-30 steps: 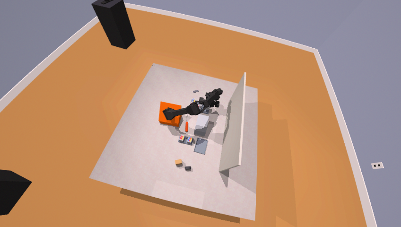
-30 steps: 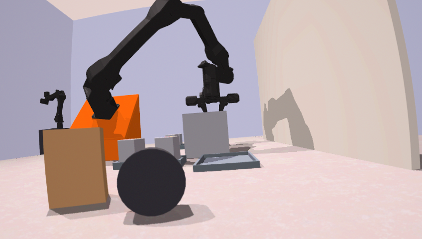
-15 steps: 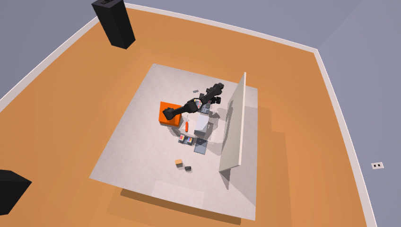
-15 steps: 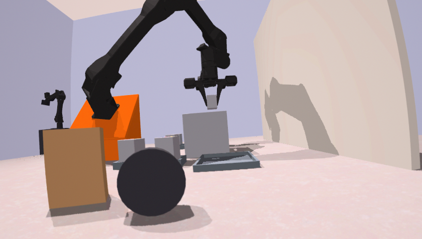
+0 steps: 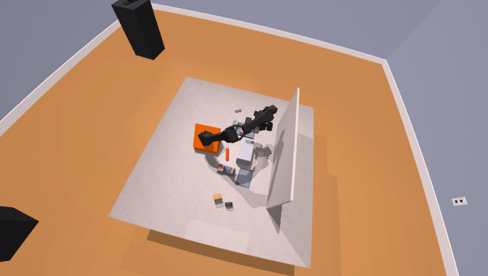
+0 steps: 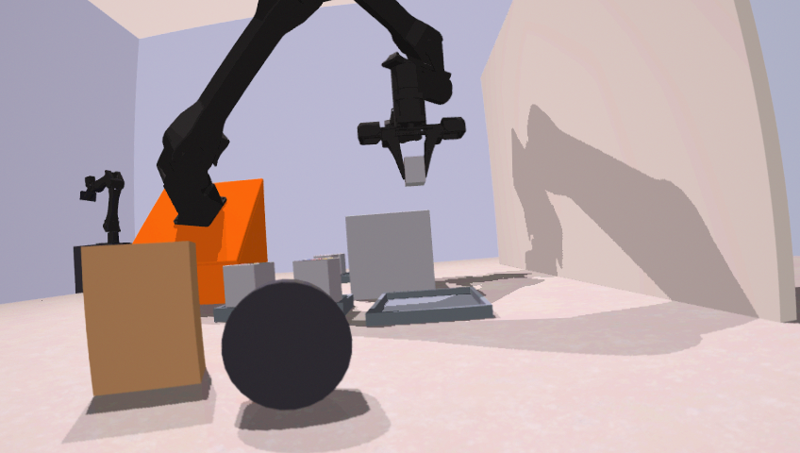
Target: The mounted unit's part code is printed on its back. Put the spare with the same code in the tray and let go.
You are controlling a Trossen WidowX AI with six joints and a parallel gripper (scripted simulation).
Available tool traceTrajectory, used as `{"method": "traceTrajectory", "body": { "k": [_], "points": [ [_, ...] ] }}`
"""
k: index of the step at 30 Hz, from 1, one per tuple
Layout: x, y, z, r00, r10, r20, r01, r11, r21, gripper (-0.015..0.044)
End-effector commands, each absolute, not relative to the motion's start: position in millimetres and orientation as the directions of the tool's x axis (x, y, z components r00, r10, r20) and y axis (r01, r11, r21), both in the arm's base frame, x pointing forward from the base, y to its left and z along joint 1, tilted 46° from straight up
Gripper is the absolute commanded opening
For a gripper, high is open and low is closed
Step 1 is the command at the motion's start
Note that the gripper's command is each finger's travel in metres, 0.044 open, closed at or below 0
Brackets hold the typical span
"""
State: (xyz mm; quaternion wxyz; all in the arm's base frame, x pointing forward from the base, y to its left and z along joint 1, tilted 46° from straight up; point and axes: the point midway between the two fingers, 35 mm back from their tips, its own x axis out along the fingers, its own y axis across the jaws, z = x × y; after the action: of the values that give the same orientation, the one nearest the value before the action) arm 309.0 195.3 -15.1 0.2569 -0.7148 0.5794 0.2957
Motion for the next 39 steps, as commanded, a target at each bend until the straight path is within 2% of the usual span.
{"method": "traceTrajectory", "body": {
  "k": [1,19,39],
  "points": [
    [320,179,8,0.157,-0.672,-0.724,-0.979,-0.204,-0.023,0.0000],
    [353,82,111,0.164,-0.667,-0.726,-0.977,-0.210,-0.028,0.0000],
    [332,-23,203,0.160,-0.707,-0.689,-0.980,-0.196,-0.026,0.0000]
  ]
}}
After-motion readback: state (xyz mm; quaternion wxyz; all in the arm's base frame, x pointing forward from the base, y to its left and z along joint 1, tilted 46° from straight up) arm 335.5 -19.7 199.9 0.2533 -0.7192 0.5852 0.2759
